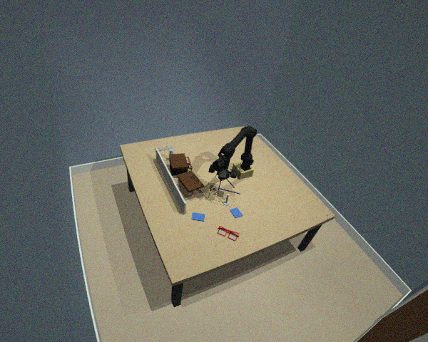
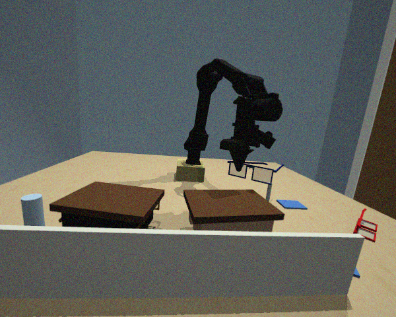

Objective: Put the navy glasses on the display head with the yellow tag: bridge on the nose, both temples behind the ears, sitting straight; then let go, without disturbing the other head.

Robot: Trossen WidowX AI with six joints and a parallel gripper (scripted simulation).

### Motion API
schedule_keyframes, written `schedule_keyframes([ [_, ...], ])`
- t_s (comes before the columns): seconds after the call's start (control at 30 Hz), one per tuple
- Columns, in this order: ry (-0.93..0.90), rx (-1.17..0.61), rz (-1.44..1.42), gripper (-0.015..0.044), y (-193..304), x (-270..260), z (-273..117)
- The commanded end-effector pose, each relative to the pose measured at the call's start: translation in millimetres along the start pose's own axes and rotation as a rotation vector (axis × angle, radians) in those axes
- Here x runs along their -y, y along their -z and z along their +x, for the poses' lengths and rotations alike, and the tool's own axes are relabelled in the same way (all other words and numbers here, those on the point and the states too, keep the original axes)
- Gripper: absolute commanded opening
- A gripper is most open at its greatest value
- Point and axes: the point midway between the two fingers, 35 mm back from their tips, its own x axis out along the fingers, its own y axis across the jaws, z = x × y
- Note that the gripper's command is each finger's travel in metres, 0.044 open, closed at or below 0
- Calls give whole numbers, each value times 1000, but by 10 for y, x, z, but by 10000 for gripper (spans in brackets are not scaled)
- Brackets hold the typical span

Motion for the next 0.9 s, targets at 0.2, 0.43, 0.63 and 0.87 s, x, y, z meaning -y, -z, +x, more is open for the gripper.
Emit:
schedule_keyframes([
  [0.2,-6,-1,5,0,-306,-126,-22],
  [0.43,-7,2,6,0,-635,-307,-20],
  [0.63,-7,2,6,0,-670,-325,34],
  [0.87,-7,2,6,0,-678,-325,386],
])
